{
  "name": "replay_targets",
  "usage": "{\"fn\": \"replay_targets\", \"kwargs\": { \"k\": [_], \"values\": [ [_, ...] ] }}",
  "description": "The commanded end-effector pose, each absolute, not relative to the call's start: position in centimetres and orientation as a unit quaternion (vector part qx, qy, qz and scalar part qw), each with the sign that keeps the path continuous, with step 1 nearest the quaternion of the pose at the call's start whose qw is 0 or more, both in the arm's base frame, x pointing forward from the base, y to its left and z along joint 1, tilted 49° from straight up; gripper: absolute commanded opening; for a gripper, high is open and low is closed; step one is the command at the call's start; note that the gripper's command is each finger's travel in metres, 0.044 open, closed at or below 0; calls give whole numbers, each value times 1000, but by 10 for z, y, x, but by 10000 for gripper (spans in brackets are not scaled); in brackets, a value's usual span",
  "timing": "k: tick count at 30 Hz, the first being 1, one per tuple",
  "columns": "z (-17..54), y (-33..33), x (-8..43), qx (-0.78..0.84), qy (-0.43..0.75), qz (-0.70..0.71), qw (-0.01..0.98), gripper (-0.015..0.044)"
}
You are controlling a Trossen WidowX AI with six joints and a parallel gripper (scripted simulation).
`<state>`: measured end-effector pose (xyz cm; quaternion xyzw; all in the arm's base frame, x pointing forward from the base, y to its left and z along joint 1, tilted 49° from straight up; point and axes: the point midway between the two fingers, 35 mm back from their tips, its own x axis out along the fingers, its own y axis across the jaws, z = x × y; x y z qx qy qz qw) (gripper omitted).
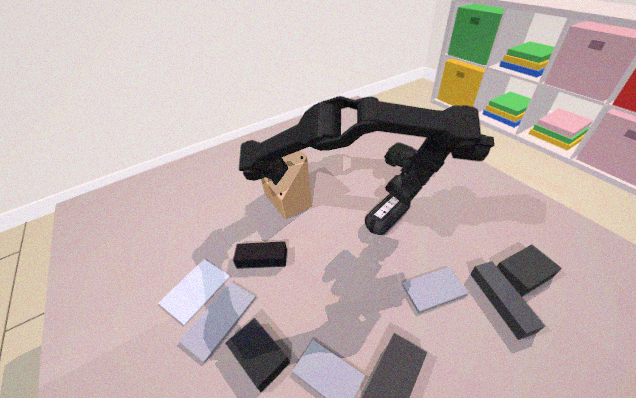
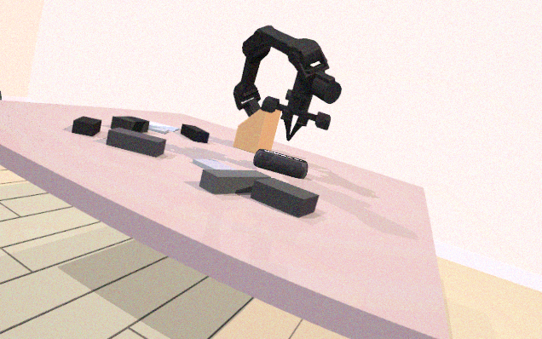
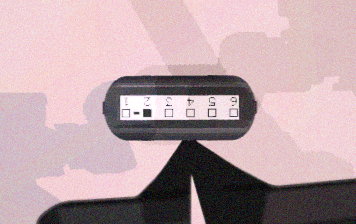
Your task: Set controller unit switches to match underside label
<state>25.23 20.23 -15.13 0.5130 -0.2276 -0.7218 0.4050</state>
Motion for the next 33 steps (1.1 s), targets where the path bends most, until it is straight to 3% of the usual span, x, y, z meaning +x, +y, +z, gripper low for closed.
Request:
{"fn": "replay_targets", "kwargs": {
  "k": [1,3,7,20,33],
  "values": [
    [-151,203,252,511,-225,-724,404,0],
    [-151,203,252,511,-225,-724,404,0],
    [-152,204,251,535,-262,-709,376,105],
    [-162,207,242,670,-534,-508,86,440],
    [-170,210,232,652,-685,-216,-243,440]
  ]
}}
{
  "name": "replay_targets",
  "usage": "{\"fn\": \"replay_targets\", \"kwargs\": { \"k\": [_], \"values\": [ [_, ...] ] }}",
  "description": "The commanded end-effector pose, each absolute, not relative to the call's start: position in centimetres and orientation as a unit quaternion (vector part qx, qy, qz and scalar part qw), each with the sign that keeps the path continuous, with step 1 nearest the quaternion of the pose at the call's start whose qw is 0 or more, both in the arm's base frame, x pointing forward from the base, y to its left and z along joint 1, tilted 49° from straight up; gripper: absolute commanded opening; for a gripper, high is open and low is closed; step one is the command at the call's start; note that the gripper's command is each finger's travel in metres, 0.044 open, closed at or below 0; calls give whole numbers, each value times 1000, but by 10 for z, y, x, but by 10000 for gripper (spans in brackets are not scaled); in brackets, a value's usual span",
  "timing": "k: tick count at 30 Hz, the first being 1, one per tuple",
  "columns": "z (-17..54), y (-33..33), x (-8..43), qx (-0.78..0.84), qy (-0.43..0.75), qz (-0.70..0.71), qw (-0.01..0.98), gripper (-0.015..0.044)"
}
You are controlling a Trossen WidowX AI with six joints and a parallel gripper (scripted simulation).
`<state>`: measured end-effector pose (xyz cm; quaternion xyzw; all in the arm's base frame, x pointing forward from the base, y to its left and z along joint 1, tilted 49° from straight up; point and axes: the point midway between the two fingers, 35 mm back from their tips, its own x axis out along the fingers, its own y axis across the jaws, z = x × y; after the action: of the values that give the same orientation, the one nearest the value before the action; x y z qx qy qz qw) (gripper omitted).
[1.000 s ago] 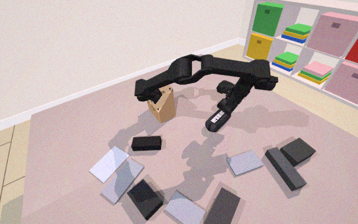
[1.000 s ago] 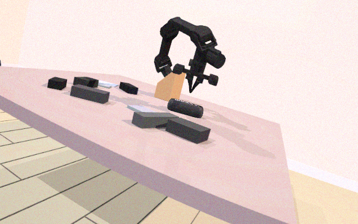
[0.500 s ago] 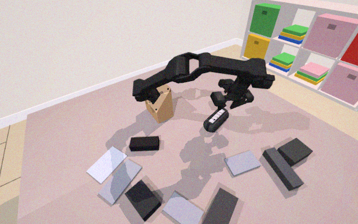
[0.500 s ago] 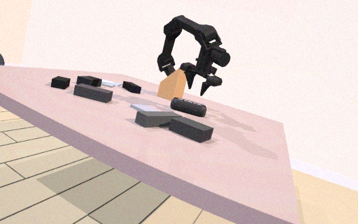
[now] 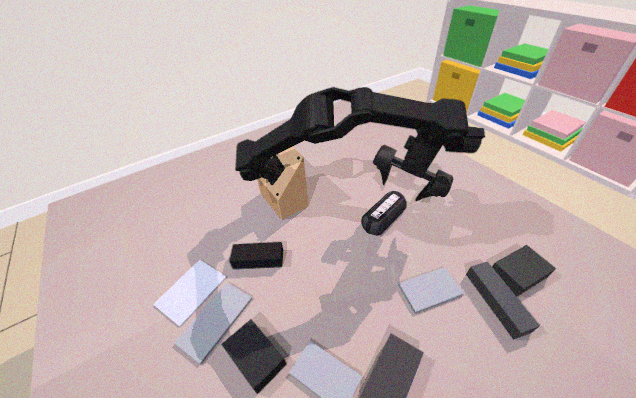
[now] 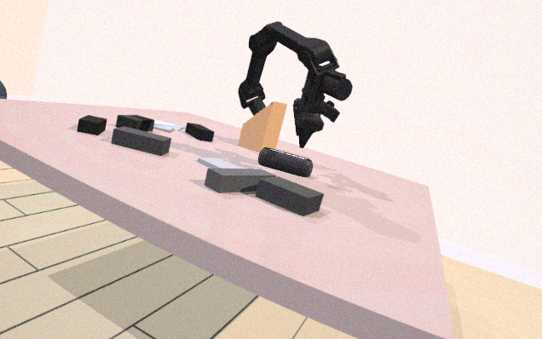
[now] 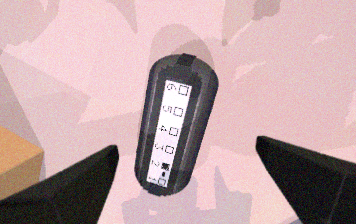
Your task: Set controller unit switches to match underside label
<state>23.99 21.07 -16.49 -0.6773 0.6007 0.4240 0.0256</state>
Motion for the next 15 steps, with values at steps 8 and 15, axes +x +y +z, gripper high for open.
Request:
{"fn": "replay_targets", "kwargs": {
  "k": [8,15],
  "values": [
    [-175,211,226,-564,706,20,429,440],
    [-178,212,222,-479,690,-102,533,440]
  ]
}}
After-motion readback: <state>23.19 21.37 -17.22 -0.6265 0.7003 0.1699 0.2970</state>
